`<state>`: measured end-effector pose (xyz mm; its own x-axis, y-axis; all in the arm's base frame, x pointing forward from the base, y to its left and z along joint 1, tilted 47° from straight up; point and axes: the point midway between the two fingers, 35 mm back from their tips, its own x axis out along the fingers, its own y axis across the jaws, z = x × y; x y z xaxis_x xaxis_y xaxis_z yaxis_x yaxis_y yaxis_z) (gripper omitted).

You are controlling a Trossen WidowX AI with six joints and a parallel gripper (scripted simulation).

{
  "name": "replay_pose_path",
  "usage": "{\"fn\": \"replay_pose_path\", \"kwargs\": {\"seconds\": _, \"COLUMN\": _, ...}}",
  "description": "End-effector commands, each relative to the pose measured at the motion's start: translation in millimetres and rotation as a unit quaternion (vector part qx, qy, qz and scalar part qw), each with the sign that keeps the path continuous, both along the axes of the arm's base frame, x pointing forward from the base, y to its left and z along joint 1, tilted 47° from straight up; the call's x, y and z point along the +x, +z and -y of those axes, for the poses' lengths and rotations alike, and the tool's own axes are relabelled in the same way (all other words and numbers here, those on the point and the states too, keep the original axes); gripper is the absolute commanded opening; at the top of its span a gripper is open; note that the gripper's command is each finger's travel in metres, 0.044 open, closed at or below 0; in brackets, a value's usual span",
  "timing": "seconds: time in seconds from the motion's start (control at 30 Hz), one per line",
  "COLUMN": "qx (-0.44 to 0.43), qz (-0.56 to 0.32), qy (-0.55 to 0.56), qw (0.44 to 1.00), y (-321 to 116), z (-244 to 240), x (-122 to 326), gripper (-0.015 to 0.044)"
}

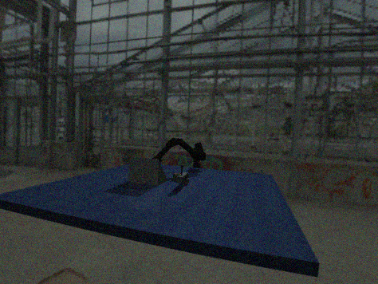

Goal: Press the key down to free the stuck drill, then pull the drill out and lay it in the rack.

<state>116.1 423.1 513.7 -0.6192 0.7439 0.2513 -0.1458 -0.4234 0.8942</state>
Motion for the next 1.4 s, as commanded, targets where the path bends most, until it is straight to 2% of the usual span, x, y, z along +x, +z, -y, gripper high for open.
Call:
{"fn": "replay_pose_path", "kwargs": {"seconds": 0.0, "qx": -0.009, "qz": 0.007, "qy": -0.099, "qw": 0.995, "y": -25, "z": -1, "x": 66, "gripper": 0.0000}}
{"fn": "replay_pose_path", "kwargs": {"seconds": 0.37, "qx": -0.086, "qz": 0.050, "qy": -0.319, "qw": 0.943, "y": -114, "z": 40, "x": 224, "gripper": 0.0000}}
{"fn": "replay_pose_path", "kwargs": {"seconds": 0.7, "qx": -0.204, "qz": 0.101, "qy": -0.449, "qw": 0.864, "y": -212, "z": 130, "x": 327, "gripper": 0.0000}}
{"fn": "replay_pose_path", "kwargs": {"seconds": 1.07, "qx": -0.354, "qz": 0.145, "qy": -0.495, "qw": 0.780, "y": -320, "z": 265, "x": 372, "gripper": 0.0000}}
{"fn": "replay_pose_path", "kwargs": {"seconds": 1.37, "qx": -0.474, "qz": 0.143, "qy": -0.460, "qw": 0.737, "y": -404, "z": 390, "x": 346, "gripper": 0.0000}}
